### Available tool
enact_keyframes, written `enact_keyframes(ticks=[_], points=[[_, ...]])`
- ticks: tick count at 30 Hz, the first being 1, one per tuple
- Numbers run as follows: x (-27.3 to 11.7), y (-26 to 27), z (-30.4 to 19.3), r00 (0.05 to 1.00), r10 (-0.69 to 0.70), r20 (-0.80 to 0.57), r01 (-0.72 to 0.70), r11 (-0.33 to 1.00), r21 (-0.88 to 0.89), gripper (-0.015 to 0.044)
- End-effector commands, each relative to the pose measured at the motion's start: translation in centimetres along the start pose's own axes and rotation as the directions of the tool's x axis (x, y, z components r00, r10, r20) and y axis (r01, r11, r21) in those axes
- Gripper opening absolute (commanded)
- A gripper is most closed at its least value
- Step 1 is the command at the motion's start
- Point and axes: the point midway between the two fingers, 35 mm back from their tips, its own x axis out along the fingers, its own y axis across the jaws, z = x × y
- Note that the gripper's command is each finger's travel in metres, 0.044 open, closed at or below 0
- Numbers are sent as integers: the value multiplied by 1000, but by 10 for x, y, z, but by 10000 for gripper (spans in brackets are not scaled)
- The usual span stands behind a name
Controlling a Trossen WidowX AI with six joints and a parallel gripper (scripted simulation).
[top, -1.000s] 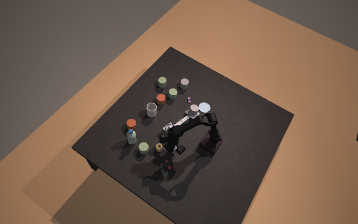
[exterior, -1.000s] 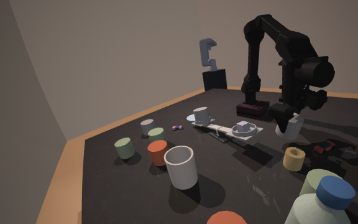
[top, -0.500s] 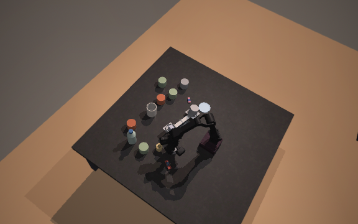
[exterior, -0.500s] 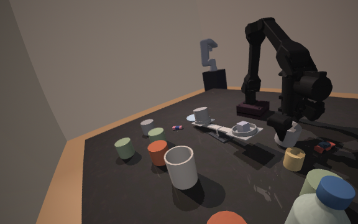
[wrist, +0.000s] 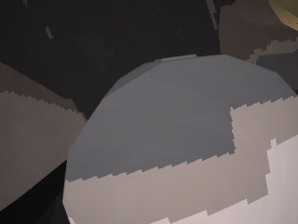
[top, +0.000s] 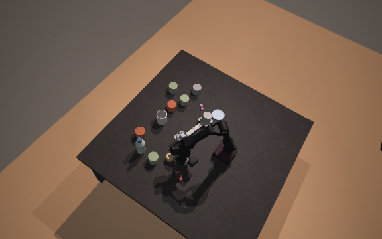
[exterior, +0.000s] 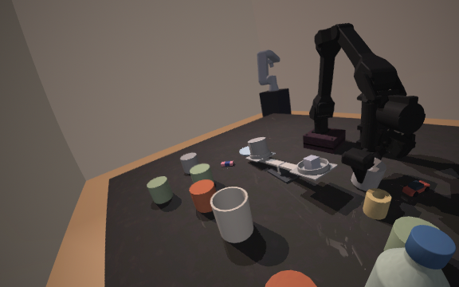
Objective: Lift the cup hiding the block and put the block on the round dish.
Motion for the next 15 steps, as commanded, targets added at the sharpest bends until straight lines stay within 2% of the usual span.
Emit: enact_keyframes(ticks=[1,6,10,14,15], points=[[0,0,0,1000,0,0,0,1000,0,315],[-9,0,1,1000,0,0,0,1000,1,440],[-52,0,0,1000,-2,1,2,1000,3,440],[-54,0,0,1000,-2,1,2,1000,3,440],[-54,-1,0,1000,-2,1,2,1000,4,414]])
